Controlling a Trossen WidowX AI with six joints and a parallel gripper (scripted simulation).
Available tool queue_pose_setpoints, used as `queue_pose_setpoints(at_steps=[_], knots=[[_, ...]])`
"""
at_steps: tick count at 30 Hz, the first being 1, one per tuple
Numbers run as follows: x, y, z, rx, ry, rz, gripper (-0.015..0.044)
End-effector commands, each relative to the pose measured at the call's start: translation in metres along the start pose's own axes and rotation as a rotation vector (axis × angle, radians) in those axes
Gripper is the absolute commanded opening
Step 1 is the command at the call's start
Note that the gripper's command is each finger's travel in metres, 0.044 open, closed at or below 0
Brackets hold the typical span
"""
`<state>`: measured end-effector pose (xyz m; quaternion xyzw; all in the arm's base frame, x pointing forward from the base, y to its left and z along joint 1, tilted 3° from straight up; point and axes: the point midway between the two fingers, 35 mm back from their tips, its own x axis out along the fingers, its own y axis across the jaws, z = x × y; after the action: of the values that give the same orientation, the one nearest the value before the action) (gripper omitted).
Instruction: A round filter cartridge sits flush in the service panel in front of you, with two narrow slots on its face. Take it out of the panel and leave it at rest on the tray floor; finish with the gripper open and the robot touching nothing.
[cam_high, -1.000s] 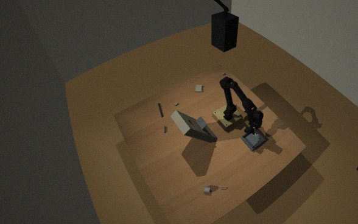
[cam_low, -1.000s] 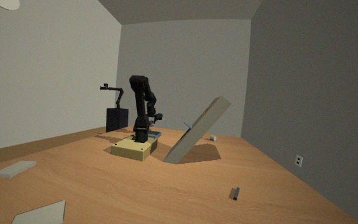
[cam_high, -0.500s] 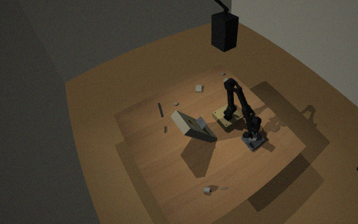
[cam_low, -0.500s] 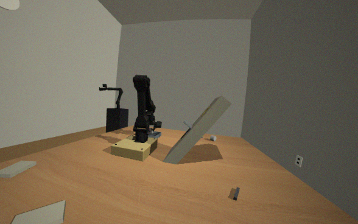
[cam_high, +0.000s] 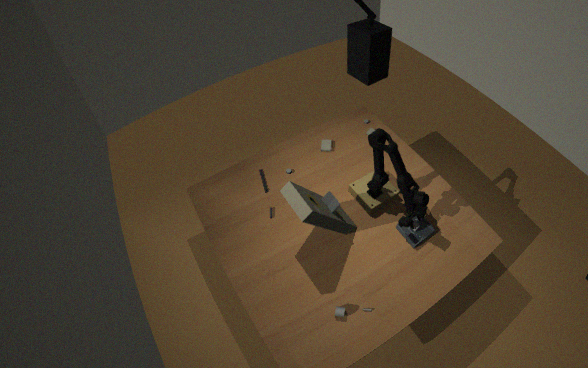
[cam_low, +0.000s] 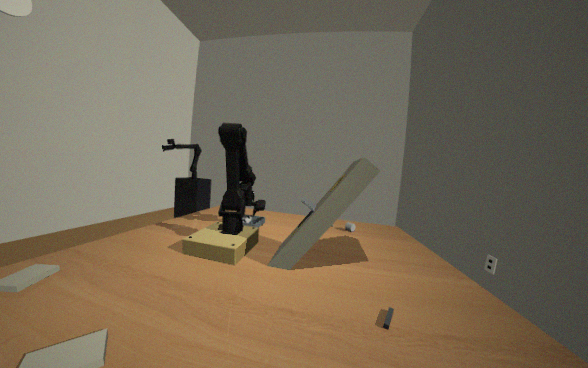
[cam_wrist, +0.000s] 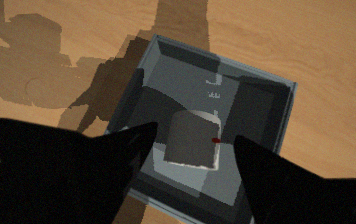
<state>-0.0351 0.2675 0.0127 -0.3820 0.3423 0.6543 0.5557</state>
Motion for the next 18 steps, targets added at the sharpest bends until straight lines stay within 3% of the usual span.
queue_pose_setpoints(at_steps=[1,3,7,12,18], knots=[[0.000,0.000,0.001,0.000,-0.003,0.000,0.0394],[0.000,0.000,0.001,0.000,-0.003,0.000,0.0440],[-0.007,0.000,0.006,0.000,-0.003,0.000,0.0440],[-0.059,0.000,0.034,0.000,-0.001,0.000,0.0440],[-0.048,-0.001,0.031,0.002,-0.004,-0.003,0.0440]])
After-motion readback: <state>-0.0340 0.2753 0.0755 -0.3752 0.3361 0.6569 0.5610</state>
